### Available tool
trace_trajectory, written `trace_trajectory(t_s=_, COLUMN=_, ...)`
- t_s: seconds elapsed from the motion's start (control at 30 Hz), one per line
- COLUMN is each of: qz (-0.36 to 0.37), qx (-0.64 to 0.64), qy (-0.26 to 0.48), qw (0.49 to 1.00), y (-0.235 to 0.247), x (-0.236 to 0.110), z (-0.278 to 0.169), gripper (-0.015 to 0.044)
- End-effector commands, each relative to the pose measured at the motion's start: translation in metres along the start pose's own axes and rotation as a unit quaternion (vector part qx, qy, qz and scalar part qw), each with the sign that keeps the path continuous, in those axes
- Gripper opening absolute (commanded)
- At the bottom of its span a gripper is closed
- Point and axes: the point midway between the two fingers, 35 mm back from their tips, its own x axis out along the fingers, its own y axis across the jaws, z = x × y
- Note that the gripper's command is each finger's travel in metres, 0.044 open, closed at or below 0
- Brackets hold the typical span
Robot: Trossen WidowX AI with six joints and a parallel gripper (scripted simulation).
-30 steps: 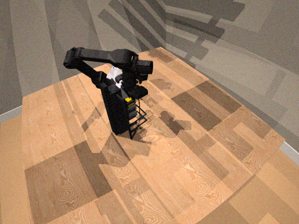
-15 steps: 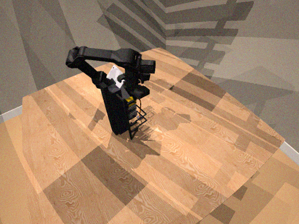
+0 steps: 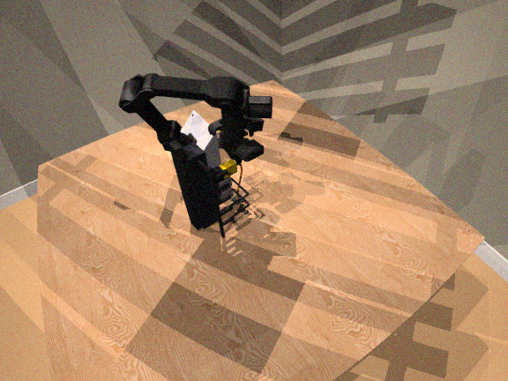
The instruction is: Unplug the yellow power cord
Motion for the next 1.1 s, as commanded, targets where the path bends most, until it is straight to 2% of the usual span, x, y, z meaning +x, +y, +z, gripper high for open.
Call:
trace_trajectory(t_s=0.0, qz=0.0, qx=0.0, qy=0.0, qw=1.0, y=0.0, x=0.0, z=0.0, gripper=0.0026)
trace_trajectory(t_s=0.17, qz=0.0, qx=0.0, qy=0.0, qw=1.0, y=0.0, x=0.0, z=0.0, gripper=0.0158)
trace_trajectory(t_s=1.07, qz=-0.004, qx=-0.007, qy=-0.006, qw=1.0, y=0.001, x=-0.009, z=-0.014, gripper=0.016)
